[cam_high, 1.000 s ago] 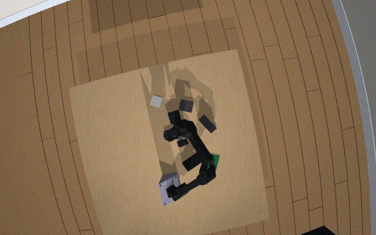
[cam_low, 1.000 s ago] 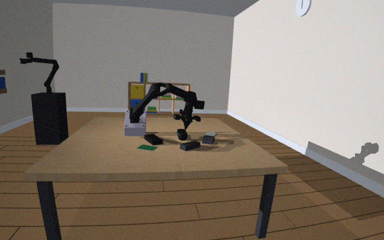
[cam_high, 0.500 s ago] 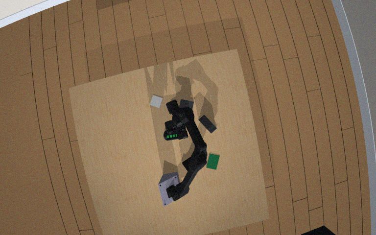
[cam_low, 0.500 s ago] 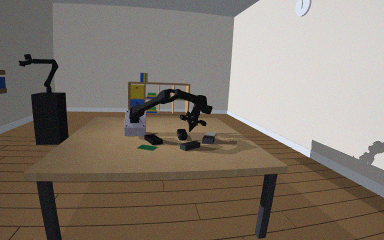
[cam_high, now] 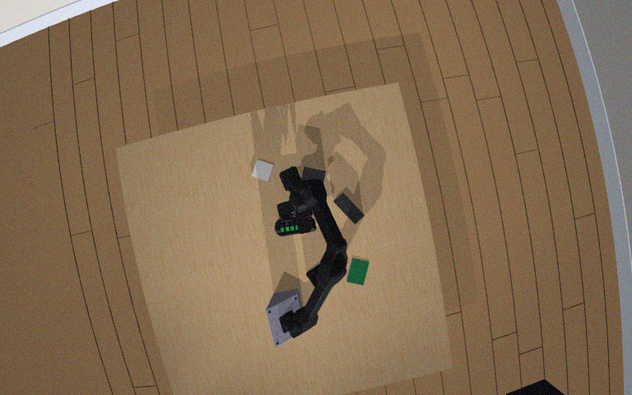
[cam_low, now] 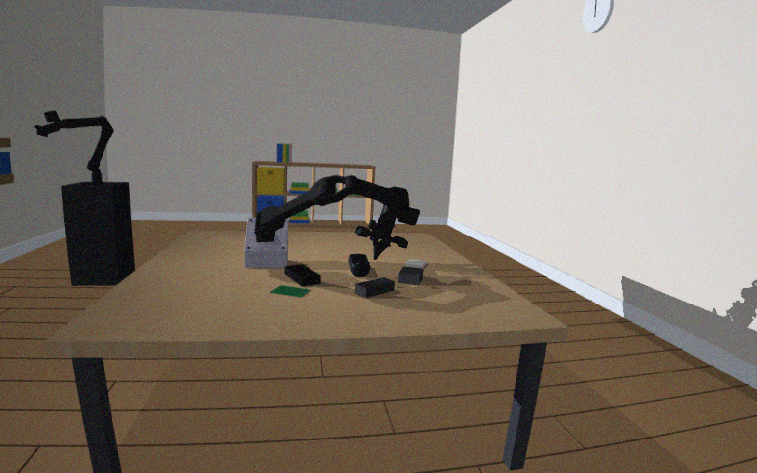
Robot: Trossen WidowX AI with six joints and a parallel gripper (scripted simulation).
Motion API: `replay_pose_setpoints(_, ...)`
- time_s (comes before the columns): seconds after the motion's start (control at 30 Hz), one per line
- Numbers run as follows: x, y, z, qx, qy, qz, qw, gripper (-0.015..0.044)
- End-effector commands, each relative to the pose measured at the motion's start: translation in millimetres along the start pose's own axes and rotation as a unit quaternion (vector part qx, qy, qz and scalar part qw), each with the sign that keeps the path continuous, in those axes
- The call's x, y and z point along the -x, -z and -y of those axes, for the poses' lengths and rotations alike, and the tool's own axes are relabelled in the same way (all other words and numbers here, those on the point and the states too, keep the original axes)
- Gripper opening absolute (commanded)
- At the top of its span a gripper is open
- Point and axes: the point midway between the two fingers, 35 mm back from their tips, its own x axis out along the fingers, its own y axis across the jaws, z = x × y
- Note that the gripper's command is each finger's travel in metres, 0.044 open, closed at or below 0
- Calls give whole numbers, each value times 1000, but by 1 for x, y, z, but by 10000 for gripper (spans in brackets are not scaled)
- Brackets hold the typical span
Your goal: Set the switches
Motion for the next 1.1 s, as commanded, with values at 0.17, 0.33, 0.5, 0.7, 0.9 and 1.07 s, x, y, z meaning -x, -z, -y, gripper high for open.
replay_pose_setpoints(0.17, 0, 0, 0, 0, 0, 0, 1000, 0)
replay_pose_setpoints(0.33, -1, 0, 1, 1, -2, 0, 1000, 0)
replay_pose_setpoints(0.5, 2, 1, -4, -3, 10, 8, 1000, 79)
replay_pose_setpoints(0.7, 10, 5, -24, -14, 53, 38, 998, 236)
replay_pose_setpoints(0.9, 15, 6, -47, -23, 99, 66, 993, 394)
replay_pose_setpoints(1.07, 15, 4, -65, -29, 134, 84, 987, 440)
